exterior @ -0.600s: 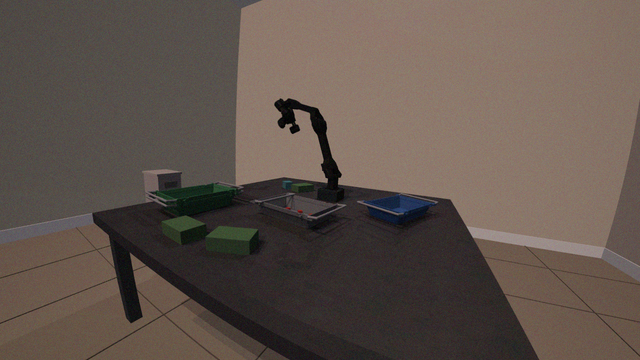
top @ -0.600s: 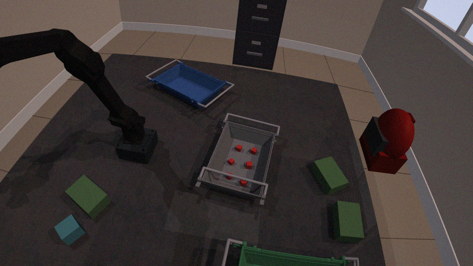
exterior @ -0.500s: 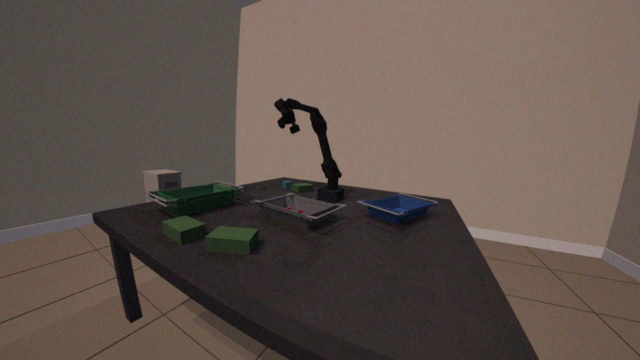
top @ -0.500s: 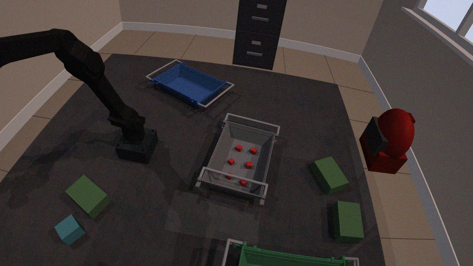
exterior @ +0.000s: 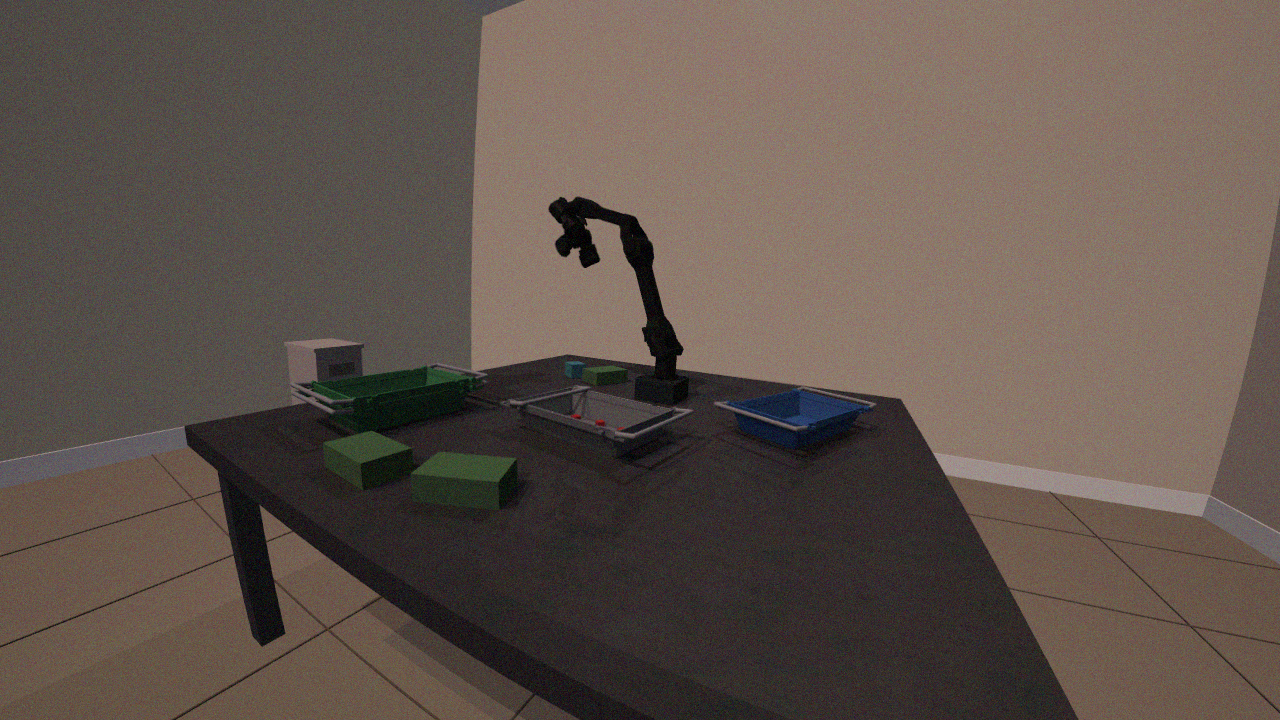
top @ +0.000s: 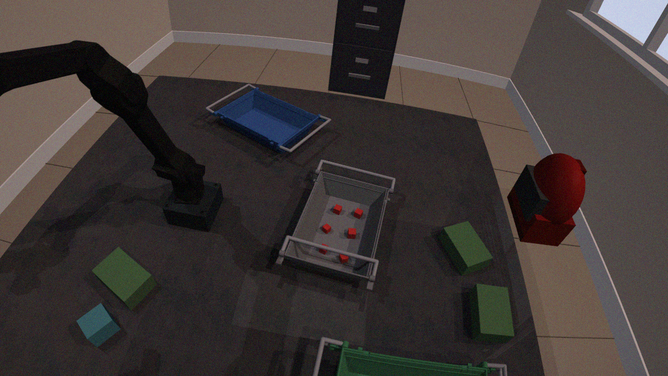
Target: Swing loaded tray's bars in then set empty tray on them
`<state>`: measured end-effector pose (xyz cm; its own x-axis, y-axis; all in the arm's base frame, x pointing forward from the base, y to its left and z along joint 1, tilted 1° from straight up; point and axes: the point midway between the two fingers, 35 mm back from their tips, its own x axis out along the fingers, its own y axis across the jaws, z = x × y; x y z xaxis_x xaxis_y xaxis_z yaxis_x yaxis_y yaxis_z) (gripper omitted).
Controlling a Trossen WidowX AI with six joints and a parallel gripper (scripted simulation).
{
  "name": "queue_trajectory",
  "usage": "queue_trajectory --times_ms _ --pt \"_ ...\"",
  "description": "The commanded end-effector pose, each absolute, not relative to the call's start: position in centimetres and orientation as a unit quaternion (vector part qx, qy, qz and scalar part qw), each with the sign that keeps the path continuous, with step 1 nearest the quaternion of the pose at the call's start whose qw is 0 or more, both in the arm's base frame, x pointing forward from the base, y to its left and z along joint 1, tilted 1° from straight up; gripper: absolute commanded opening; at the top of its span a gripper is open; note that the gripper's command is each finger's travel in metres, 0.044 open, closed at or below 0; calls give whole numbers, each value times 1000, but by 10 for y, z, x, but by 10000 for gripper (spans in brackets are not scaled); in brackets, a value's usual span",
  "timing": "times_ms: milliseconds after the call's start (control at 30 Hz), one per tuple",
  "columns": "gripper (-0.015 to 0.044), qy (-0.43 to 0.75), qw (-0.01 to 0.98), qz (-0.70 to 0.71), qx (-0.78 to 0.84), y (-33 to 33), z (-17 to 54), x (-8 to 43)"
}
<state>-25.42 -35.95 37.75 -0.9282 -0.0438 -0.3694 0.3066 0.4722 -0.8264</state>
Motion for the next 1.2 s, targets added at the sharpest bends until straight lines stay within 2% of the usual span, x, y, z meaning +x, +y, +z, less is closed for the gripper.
queue_trajectory --times_ms 0,833,933,1167 --pt "84 840 173 -508 78 -360 377 -254" --pt "84 840 176 -508 76 -361 377 -252" --pt "84 830 220 -510 48 -377 368 -226" --pt "84 782 334 -527 -13 -432 336 -125"
